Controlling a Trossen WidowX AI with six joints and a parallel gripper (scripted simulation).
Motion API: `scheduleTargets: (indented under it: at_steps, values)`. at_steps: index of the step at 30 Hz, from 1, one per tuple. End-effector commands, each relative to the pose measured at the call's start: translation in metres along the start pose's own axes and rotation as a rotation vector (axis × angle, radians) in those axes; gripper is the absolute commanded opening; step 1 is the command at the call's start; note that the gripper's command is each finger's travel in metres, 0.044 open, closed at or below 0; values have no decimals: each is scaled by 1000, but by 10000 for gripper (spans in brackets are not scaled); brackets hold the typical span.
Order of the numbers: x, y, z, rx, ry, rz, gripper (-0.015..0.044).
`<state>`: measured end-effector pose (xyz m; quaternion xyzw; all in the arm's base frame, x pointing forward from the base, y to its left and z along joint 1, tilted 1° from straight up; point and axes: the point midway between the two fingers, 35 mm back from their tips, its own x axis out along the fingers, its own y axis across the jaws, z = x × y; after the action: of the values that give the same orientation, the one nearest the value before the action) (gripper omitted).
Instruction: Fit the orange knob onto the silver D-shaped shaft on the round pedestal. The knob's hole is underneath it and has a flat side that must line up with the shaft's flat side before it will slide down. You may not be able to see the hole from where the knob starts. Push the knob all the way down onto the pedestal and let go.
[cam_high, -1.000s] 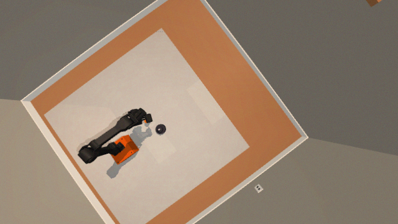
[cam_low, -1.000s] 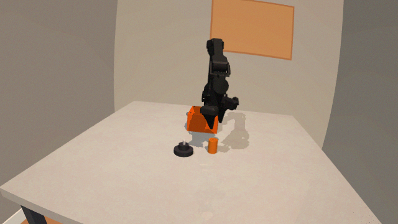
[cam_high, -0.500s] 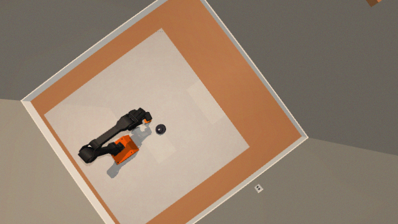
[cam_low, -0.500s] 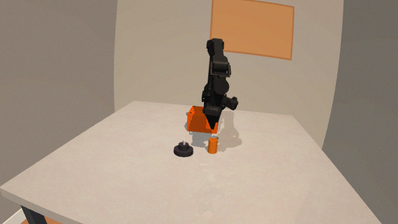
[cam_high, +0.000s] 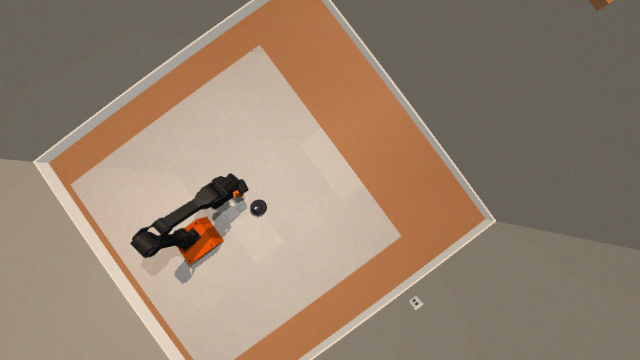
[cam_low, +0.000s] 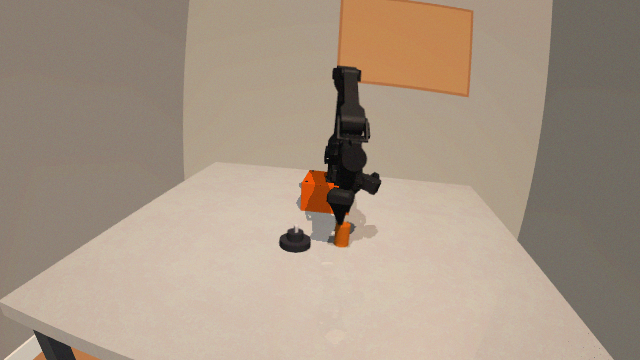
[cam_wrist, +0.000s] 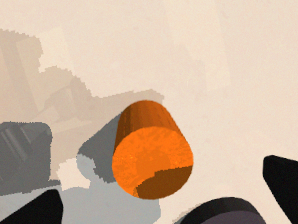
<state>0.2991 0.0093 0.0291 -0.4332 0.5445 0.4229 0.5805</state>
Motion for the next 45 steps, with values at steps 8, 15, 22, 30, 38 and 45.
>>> scheduleTargets:
  at_steps: [8,15,22,30,38,45]
  values:
    - [16,1,-1,-3,6,6,440]
    - [28,1,-1,-3,6,6,440]
    - [39,1,-1,-3,6,6,440]
    - [52,2,-1,-3,6,6,440]
    - [65,3,-1,-3,6,6,440]
    - [72,4,-2,-3,6,6,414]
